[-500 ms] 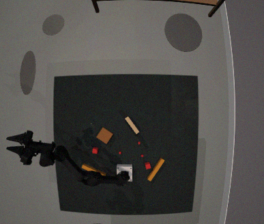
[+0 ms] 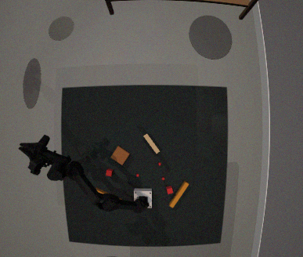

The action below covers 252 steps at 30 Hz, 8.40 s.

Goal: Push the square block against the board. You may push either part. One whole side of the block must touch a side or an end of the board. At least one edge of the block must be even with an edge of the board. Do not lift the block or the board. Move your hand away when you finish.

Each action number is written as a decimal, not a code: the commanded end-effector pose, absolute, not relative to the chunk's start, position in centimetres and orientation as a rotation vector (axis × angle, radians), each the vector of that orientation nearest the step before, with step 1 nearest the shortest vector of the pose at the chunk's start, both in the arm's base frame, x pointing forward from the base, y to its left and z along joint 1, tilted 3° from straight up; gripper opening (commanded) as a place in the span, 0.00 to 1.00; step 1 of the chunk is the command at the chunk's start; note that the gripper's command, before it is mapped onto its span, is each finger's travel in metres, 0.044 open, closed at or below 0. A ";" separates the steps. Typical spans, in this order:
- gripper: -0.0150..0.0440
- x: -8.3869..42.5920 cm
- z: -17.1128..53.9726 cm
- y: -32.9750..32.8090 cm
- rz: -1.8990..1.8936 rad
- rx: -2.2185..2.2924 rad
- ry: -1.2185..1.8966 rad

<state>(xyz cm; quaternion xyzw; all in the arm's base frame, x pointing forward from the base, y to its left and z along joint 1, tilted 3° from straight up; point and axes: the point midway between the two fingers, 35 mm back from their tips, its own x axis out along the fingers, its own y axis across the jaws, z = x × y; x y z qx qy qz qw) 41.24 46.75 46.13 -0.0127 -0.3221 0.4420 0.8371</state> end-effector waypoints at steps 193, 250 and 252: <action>0.25 44.9 11.2 -7.5 -0.670 0.756 1.424; 0.25 45.6 11.8 1.9 -0.210 0.288 1.517; 0.25 45.6 11.6 2.9 -0.158 0.235 1.521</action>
